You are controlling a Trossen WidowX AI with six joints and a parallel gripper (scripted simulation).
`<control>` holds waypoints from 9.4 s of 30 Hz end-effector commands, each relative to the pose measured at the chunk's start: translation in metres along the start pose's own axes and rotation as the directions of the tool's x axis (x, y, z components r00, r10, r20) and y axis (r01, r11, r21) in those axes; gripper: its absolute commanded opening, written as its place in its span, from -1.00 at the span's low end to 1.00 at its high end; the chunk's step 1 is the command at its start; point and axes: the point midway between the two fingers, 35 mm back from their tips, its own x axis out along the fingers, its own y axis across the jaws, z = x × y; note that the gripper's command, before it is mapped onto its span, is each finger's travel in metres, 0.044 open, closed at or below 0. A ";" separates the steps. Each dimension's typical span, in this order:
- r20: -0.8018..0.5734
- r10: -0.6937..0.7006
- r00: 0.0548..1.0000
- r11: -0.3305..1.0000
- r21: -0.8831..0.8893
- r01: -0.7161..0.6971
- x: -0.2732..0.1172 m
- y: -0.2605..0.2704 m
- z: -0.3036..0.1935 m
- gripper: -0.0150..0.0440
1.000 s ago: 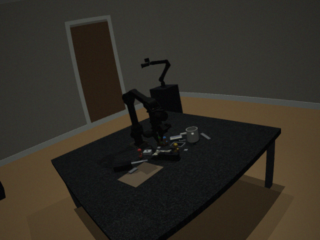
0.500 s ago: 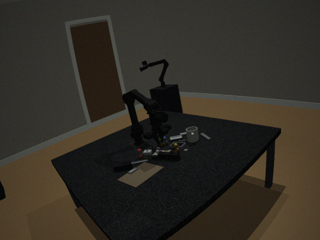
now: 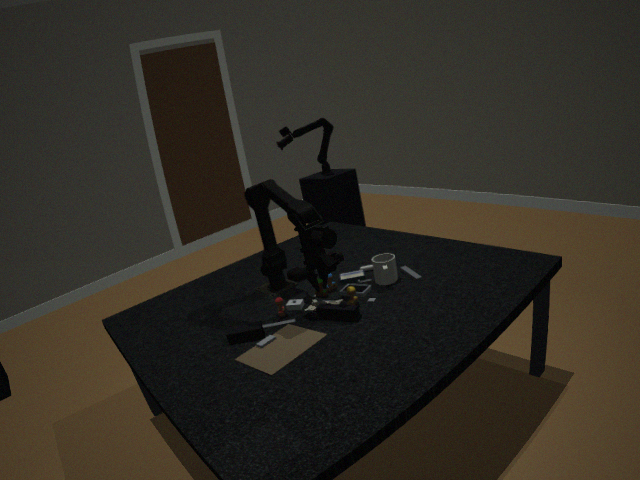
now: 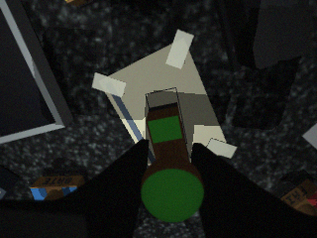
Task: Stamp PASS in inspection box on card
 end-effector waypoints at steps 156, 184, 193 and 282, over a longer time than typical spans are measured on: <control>0.002 0.004 1.000 1.000 -0.005 -0.004 0.029 0.000 -0.004 -0.49; 0.002 0.004 1.000 1.000 -0.005 -0.004 -0.003 0.000 -0.001 -0.49; 0.002 0.004 1.000 1.000 -0.005 -0.004 -0.017 0.001 -0.001 -0.49; 0.012 -0.009 1.000 1.000 0.004 0.009 0.026 -0.086 0.081 -0.40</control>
